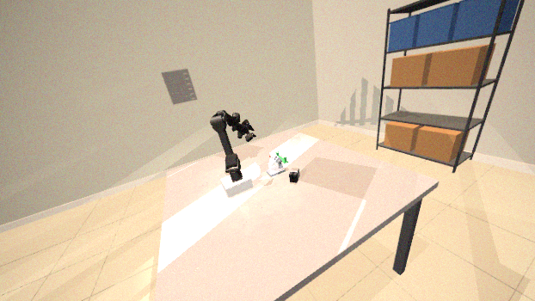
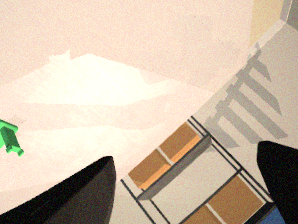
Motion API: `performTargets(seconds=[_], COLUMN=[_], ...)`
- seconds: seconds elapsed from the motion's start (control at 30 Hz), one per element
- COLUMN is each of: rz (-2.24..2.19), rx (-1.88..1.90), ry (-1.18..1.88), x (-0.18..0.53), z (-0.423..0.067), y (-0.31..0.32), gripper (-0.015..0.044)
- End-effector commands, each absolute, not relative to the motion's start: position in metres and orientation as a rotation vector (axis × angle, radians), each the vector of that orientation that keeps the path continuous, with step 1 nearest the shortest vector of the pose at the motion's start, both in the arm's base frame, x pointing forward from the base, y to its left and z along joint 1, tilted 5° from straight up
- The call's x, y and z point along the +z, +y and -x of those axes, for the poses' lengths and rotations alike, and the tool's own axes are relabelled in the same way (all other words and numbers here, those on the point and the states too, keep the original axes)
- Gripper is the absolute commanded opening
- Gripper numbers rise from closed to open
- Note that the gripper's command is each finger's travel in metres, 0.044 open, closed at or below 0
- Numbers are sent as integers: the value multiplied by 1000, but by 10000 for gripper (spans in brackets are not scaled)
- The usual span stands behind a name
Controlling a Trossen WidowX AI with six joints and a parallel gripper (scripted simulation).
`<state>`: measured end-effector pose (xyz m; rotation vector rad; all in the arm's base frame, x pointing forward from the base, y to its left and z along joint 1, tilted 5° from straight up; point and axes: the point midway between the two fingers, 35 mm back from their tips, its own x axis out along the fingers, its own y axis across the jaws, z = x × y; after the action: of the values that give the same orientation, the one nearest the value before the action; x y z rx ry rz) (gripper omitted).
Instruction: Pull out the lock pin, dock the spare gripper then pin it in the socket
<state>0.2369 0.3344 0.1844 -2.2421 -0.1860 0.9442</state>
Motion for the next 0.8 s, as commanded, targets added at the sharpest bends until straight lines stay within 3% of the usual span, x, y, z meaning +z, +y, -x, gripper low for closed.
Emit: performTargets(seconds=[0.0, 0.27, 0.57, 0.77], rz=[2104, 1793, 1262, 1200], rx=[1134, 1277, 1321, 1318], ry=[172, 610, 1072, 1113], x=[157, 143, 149, 151], z=[-279, -303, -296, -294], y=[281, 204, 120, 113], gripper=[300, 300, 300, 300])
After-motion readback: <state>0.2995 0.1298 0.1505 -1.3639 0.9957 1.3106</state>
